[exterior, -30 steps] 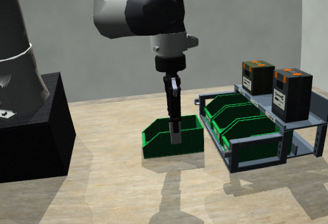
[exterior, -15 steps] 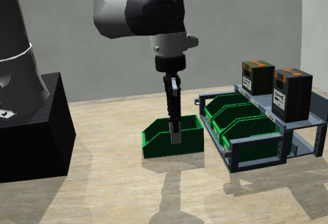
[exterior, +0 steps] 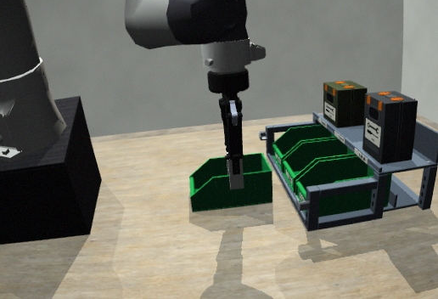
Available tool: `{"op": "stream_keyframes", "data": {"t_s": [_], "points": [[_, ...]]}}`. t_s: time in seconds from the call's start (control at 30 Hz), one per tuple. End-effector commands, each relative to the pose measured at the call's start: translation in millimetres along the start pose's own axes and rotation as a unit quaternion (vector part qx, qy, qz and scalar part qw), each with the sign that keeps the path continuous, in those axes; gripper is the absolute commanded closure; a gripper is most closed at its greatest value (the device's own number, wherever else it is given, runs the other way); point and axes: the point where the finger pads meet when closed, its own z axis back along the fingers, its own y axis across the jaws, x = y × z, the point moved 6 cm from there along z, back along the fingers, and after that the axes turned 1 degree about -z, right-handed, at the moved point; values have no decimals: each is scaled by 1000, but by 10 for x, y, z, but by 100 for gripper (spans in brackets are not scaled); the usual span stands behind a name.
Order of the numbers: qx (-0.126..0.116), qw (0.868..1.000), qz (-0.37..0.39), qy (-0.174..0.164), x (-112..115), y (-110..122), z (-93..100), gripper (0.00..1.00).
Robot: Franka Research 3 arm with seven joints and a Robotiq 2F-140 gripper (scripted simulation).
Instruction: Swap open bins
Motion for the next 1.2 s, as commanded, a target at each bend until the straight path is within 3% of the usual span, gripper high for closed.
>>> {"op": "stream_keyframes", "data": {"t_s": [0.0, 0.7, 1.17], "points": [[1, 1000, -1, -2, 10, 10, 27, 85], [1, 1000, -1, -2, 9, 9, 254, 85], [1, 1000, -1, -2, 8, 9, 509, 85]]}}
